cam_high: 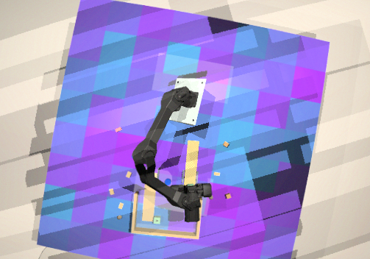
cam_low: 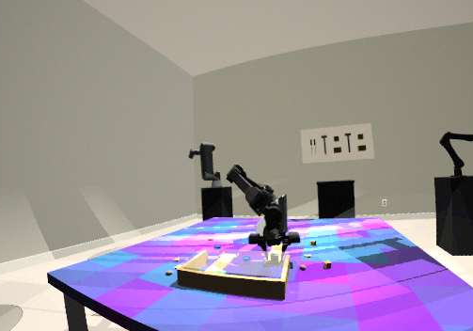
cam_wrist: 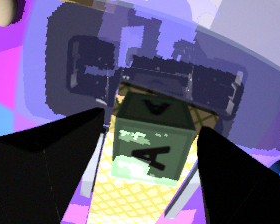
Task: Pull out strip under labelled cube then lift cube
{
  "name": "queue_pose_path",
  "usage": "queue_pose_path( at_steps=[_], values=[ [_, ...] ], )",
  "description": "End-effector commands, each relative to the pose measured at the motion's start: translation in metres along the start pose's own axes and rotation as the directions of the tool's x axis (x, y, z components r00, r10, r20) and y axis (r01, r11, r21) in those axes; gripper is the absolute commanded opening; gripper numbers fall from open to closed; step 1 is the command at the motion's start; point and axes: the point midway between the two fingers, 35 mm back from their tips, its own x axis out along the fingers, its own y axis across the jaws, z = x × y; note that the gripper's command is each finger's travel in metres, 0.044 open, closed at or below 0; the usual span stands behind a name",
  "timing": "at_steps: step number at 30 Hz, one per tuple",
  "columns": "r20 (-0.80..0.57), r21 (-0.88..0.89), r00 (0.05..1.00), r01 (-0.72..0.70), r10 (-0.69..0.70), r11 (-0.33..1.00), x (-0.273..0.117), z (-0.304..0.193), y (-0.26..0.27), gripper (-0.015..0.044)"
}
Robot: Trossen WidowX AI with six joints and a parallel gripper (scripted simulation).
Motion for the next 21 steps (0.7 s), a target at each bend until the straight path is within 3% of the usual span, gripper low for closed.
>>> queue_pose_path(
  at_steps=[1,3,9,13,21],
  values=[
    [0.001,0.001,1.0,0.0,0.0,1.0,0.0,0.0,0.0,0.0197],
    [0.001,0.001,1.0,0.0,0.0,1.0,0.0,0.0,0.0,0.0145],
    [0.001,0.001,1.0,0.0,0.0,1.0,0.0,0.0,0.0,0.0105],
    [0.001,0.0,1.0,0.0,0.0,1.0,-0.002,-0.002,0.0,0.0],
    [-0.001,-0.005,1.0,-0.001,0.001,1.0,-0.023,-0.028,0.003,0.0]
  ],
)
